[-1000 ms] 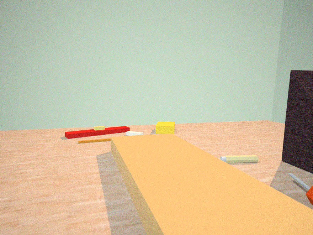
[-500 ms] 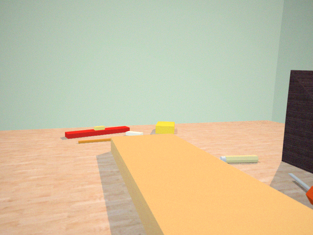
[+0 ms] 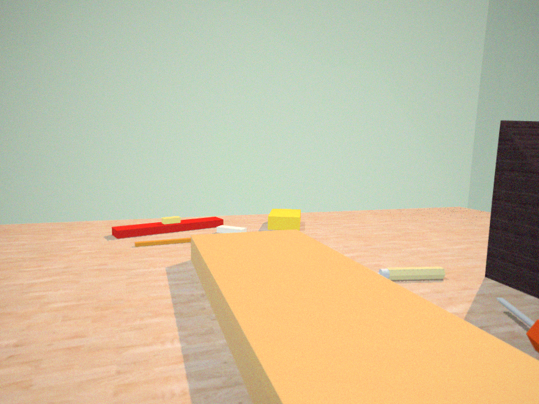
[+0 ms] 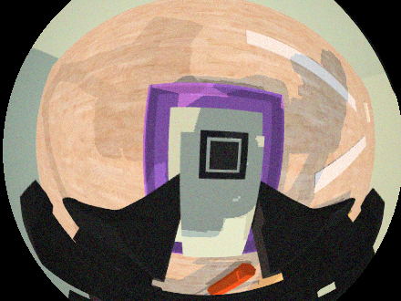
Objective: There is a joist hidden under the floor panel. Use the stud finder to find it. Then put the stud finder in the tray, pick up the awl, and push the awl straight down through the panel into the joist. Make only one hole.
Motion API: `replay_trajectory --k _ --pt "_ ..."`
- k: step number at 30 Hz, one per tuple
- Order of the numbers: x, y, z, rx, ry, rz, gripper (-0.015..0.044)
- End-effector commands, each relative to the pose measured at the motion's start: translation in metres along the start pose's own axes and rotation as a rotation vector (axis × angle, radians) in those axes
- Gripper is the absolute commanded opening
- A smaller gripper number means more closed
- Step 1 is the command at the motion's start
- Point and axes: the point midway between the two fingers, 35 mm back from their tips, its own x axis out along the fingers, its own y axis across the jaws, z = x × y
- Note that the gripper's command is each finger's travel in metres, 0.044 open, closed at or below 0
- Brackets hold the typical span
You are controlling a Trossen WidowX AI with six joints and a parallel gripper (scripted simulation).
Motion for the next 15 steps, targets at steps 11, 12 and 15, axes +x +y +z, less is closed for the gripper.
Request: replay_trajectory --k 11,12,15 --pt "0.0 0.0 0.0 0.0 0.0 0.0 0.0315" --pt "-0.002 -0.001 0.001 -0.001 0.001 0.0 0.0341" --pt "-0.022 -0.005 0.007 -0.004 0.008 0.001 0.042"
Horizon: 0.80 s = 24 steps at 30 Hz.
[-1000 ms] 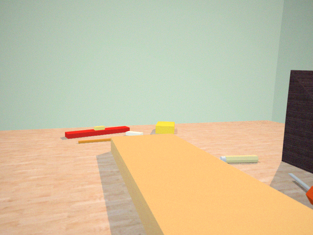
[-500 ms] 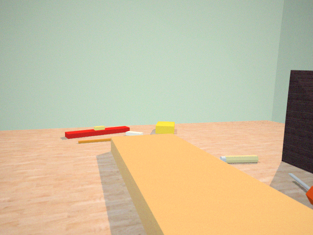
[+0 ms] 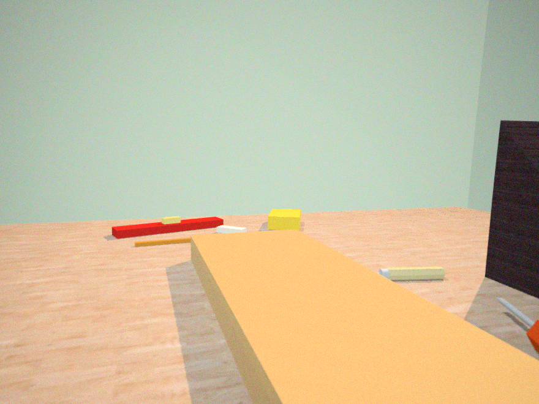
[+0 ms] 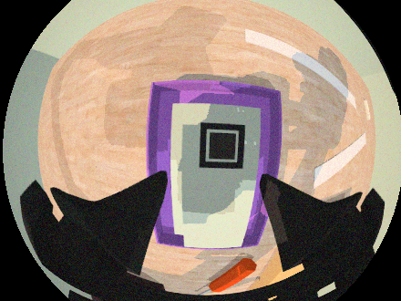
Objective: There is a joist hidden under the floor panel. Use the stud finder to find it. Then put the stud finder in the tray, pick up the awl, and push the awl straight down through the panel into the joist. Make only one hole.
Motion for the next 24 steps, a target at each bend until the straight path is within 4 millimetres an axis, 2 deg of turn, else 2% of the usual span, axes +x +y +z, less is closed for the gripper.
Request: replay_trajectory --k 1,4,6,9,10,11,15,18,21,24 --pt "-0.027 -0.006 0.012 -0.014 -0.007 -0.009 0.044" --pt "-0.067 -0.003 0.022 -0.013 -0.007 -0.009 0.044" --pt "-0.083 0.001 0.026 -0.011 -0.01 -0.01 0.044" --pt "-0.085 0.001 0.027 -0.011 -0.011 -0.01 0.044" --pt "-0.07 -0.005 0.019 0.0 0.001 -0.017 0.044" --pt "-0.069 -0.012 0.013 0.016 0.017 -0.034 0.044" --pt "-0.07 -0.056 -0.037 0.16 0.135 -0.142 0.044" --pt "-0.073 -0.083 -0.08 0.303 0.205 -0.185 0.044" --pt "-0.082 -0.1 -0.125 0.495 0.252 -0.229 0.044" --pt "-0.092 -0.109 -0.161 0.655 0.278 -0.262 0.044"
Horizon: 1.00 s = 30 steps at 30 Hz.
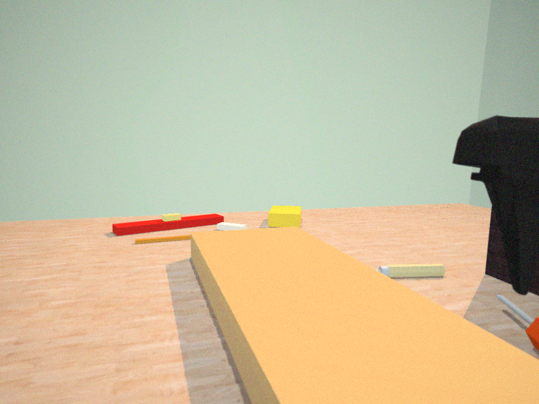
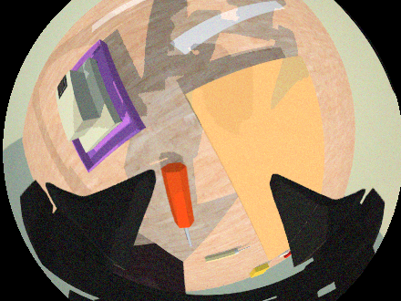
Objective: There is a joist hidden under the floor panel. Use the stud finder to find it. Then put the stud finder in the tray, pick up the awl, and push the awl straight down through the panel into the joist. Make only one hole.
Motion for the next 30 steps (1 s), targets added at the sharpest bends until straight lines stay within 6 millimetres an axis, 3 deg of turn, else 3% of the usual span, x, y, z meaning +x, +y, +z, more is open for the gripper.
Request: replay_trajectory --k 1,4,10,14,18,21,30 --pt "0.005 -0.03 -0.038 0.187 0.056 -0.024 0.044" --pt "0.008 -0.054 -0.074 0.319 0.104 -0.04 0.044" --pt "0.01 -0.085 -0.175 0.678 0.196 -0.035 0.044" --pt "0.011 -0.078 -0.239 0.921 0.223 0.007 0.044" --pt "0.016 -0.054 -0.29 1.154 0.219 0.08 0.044" --pt "0.019 -0.043 -0.304 1.234 0.208 0.114 0.044" --pt "0.018 -0.038 -0.307 1.234 0.209 0.114 0.044"
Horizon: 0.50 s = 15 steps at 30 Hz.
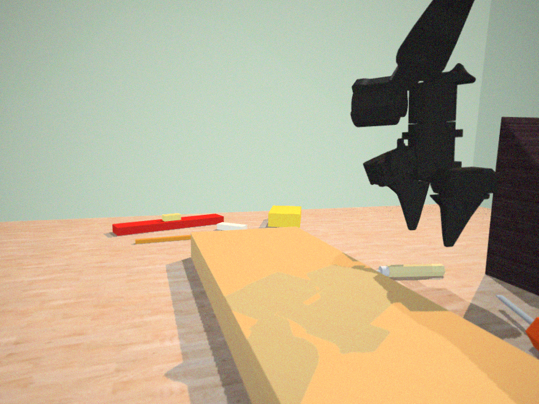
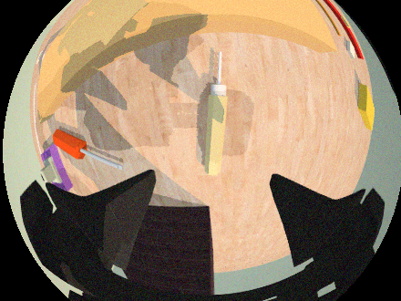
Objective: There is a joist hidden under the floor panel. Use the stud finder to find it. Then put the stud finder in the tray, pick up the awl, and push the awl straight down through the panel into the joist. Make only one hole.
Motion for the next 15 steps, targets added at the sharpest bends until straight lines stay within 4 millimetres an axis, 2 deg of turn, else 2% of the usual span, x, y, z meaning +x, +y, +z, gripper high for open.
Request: replay_trajectory --k 1,7,15 --pt "0.003 -0.001 -0.009 0.007 0.009 0.006 0.044" --pt "0.004 -0.002 -0.012 0.007 0.009 0.006 0.044" --pt "0.017 -0.002 -0.01 0.007 0.009 0.005 0.044"
